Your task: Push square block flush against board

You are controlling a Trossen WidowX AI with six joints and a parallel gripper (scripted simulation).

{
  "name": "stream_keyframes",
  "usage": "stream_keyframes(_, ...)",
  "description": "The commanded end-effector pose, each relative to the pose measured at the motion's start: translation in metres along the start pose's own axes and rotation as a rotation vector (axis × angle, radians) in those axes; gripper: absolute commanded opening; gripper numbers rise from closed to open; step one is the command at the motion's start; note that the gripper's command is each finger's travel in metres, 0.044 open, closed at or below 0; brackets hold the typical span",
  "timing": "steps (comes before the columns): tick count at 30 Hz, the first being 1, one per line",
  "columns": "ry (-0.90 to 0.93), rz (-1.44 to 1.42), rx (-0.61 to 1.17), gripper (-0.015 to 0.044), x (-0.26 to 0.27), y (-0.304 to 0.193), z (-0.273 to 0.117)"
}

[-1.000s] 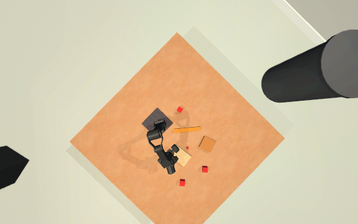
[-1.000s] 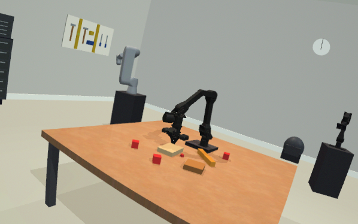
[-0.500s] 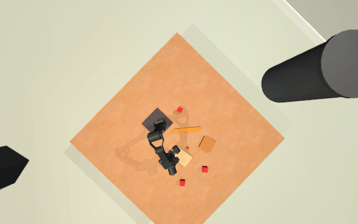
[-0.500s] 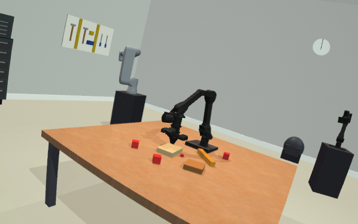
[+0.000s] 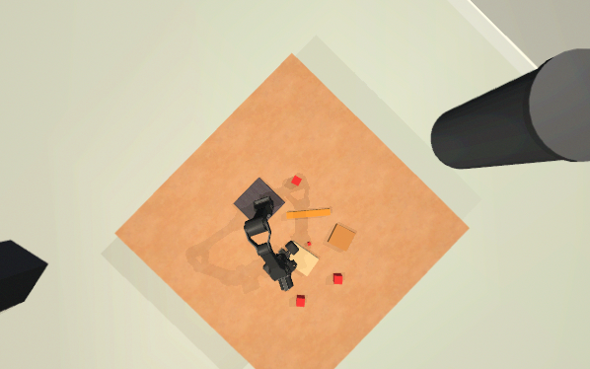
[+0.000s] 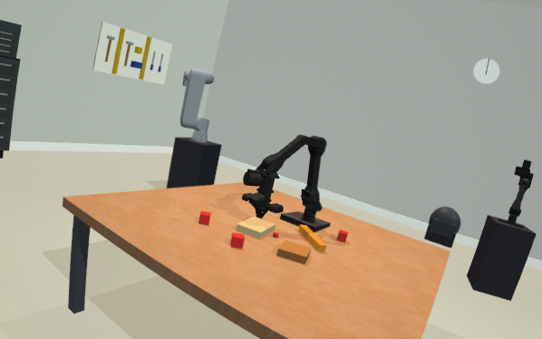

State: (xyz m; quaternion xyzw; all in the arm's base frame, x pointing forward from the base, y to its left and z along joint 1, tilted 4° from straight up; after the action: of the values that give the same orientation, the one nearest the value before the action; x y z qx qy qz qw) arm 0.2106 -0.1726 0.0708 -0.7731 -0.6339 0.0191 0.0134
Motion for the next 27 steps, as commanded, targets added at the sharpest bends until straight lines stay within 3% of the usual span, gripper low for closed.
stream_keyframes(1, 0.002, 0.002, -0.005, 0.0000, 0.000, 0.002, 0.000)
stream_keyframes(27, 0.002, 0.002, -0.001, 0.0000, 0.001, -0.039, 0.003)
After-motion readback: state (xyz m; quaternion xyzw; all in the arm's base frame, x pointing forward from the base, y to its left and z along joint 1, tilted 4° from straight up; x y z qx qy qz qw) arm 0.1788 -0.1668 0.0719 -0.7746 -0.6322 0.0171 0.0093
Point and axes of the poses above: the point midway between the two fingers, 35 mm back from their tips, its own z axis out along the fingers, its own x axis across the jaws, y = z × x, the point moved 6 cm from there along -z, back along the fingers, and after that the axes turned 3 degrees about -z, right-handed, at the moved point
